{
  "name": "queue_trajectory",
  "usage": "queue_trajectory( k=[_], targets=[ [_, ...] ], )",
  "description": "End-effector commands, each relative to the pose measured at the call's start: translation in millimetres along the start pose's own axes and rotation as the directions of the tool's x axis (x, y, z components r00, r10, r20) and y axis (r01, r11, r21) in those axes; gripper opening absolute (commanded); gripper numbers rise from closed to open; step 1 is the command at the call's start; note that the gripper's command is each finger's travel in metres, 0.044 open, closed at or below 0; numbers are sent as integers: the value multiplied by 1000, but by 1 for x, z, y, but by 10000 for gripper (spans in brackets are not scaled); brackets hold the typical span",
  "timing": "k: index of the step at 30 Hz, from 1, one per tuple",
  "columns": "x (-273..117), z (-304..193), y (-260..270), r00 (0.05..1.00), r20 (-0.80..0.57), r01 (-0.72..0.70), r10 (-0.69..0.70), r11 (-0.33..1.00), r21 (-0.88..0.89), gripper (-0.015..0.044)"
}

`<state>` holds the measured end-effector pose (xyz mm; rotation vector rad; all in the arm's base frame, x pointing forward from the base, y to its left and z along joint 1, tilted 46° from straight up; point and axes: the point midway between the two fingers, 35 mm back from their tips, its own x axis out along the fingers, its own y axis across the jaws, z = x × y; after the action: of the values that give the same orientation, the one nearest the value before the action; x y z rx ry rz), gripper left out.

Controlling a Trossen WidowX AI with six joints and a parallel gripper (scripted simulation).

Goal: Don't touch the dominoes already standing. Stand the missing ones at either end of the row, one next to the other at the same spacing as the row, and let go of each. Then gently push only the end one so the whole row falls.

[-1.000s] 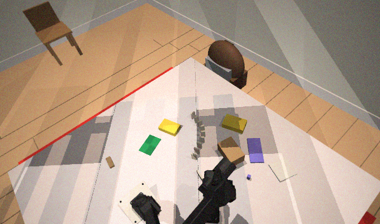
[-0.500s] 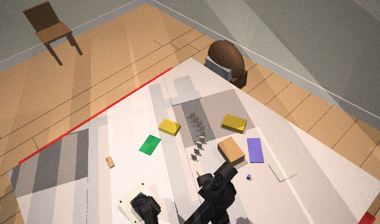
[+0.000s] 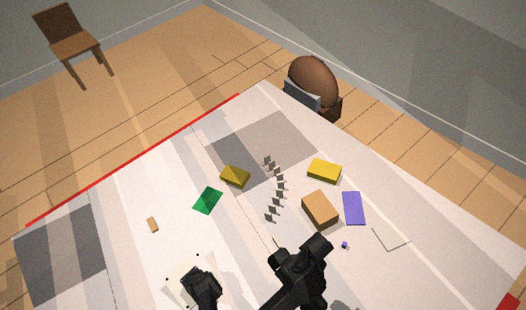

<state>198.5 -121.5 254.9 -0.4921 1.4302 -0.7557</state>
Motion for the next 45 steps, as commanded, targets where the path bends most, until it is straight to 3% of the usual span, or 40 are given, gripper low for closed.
queue_trajectory(
  k=[1,11,23,33,45],
  targets=[
    [3,1,2,999,7,-38,38,999,11,107],
    [31,7,21,969,82,-243,232,956,166,107],
    [55,24,31,887,275,-442,370,852,281,107],
    [68,38,26,791,475,-560,387,770,305,107],
    [74,47,7,645,699,-633,309,729,262,107]
  ],
)
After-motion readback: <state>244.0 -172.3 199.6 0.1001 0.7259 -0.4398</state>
